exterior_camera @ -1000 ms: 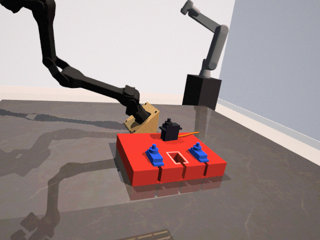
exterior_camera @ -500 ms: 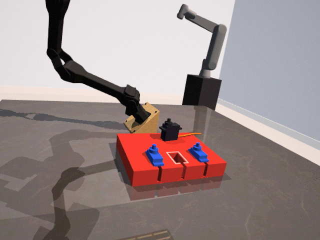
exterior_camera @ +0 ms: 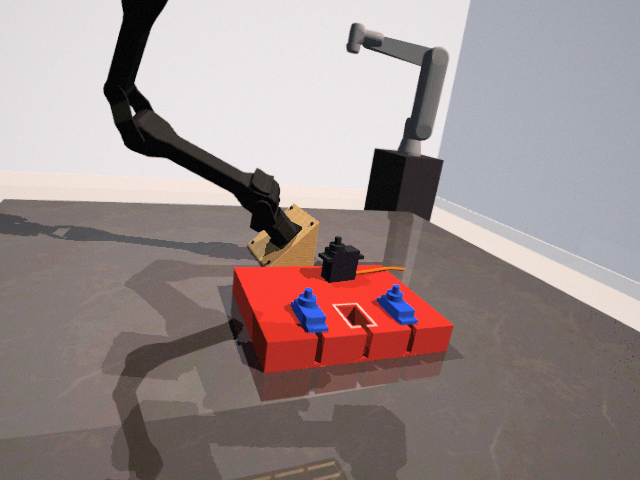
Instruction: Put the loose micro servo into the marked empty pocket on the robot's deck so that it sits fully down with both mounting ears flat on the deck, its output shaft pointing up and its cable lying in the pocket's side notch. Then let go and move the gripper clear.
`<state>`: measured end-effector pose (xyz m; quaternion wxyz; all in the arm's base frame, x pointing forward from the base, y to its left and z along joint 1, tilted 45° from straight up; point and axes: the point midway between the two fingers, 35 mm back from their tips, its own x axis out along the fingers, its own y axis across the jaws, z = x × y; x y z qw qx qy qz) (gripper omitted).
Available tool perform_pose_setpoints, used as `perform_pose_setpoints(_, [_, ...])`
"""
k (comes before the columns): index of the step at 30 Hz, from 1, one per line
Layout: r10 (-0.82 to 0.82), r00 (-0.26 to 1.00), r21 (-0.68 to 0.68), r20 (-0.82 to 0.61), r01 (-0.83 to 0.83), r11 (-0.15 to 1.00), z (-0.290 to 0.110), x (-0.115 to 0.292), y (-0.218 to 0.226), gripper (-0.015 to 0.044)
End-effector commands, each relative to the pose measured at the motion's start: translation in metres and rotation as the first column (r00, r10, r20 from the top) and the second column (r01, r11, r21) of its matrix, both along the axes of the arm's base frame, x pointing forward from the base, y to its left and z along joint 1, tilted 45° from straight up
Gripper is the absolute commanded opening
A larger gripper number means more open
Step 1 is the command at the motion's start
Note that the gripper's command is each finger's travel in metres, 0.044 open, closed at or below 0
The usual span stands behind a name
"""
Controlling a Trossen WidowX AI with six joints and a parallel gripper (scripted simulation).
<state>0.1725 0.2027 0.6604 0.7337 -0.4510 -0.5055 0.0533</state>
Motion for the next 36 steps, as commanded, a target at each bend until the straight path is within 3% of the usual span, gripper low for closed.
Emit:
perform_pose_setpoints(1, [-0.001, 0.997, -0.044, -0.077, -0.002, 0.999, -0.020, 0.018, 0.015, 0.0440])
perform_pose_setpoints(17, [-0.115, 0.876, -0.303, -0.468, -0.037, 0.952, -0.151, 0.101, 0.080, 0.0440])
perform_pose_setpoints(27, [-0.258, 0.702, -0.444, -0.663, -0.092, 0.891, -0.252, 0.136, 0.098, 0.0440])
perform_pose_setpoints(36, [-0.423, 0.500, -0.554, -0.756, -0.145, 0.820, -0.342, 0.151, 0.095, 0.0440])
